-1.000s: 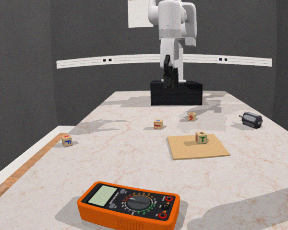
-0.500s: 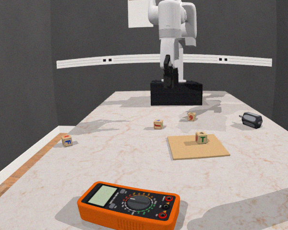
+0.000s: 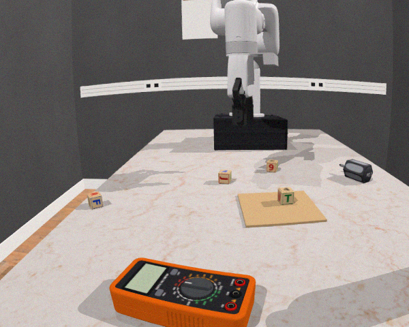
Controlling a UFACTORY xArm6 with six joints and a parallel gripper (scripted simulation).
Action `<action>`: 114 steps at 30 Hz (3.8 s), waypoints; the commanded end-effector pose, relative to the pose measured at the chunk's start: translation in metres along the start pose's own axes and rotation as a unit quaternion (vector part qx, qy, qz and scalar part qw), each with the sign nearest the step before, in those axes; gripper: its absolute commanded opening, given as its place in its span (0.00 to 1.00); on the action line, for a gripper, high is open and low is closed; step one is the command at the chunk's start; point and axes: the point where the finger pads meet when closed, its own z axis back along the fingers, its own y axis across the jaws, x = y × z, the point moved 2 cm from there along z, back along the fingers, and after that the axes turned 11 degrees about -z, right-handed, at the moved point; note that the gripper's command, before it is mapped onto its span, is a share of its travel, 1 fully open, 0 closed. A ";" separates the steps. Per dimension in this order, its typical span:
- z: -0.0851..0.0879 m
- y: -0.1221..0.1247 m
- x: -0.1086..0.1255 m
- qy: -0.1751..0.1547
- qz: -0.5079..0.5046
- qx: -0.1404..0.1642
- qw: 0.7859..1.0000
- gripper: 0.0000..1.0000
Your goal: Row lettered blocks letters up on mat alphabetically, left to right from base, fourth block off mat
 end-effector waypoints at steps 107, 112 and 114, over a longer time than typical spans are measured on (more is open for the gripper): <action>0.007 0.190 -0.066 0.001 0.000 0.003 1.000 1.00; 0.006 0.175 -0.019 0.000 0.000 0.003 1.000 1.00; 0.006 0.170 -0.006 0.000 0.000 0.003 1.000 1.00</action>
